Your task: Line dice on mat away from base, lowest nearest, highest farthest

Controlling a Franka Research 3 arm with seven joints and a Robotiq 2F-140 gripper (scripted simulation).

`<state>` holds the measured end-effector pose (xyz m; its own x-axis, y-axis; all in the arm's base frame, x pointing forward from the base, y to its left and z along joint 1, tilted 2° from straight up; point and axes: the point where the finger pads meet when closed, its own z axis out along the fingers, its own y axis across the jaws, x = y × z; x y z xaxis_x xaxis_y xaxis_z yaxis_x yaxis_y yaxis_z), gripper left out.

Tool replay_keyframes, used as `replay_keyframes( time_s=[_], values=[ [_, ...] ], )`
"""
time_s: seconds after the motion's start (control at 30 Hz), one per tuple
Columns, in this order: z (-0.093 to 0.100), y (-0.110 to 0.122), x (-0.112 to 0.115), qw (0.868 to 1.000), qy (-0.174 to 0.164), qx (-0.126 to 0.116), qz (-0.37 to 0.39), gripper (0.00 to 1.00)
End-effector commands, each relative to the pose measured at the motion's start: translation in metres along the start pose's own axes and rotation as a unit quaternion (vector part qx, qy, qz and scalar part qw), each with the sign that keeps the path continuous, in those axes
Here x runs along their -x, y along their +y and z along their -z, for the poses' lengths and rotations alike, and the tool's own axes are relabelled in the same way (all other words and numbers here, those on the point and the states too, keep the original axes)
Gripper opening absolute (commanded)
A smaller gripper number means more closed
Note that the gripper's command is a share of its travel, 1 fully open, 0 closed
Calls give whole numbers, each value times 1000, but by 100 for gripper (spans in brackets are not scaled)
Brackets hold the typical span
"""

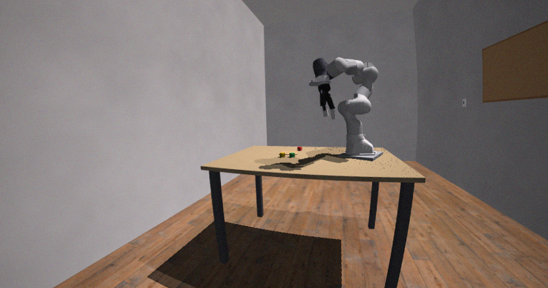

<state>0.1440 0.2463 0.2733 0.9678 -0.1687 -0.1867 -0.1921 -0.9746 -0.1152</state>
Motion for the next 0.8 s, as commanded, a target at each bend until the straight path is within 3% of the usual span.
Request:
replay_keyframes(
  time_s=[0.0,0.1,0.13,0.3,0.47,0.53,0.67,0.7,0.77],
  values=[
    [2,-10,-55,996,17,-17,-83,100],
    [2,-10,-56,996,17,-17,-84,100],
    [3,-2,-94,990,25,-23,-140,100],
    [2,19,-151,974,37,-29,-221,100],
    [1,59,-216,947,55,-33,-316,100],
    [0,78,-238,934,62,-34,-349,100],
    [0,80,-242,932,63,-34,-354,100],
    [-2,115,-275,910,75,-33,-407,100],
    [-2,119,-278,907,77,-33,-413,100]
  ],
)
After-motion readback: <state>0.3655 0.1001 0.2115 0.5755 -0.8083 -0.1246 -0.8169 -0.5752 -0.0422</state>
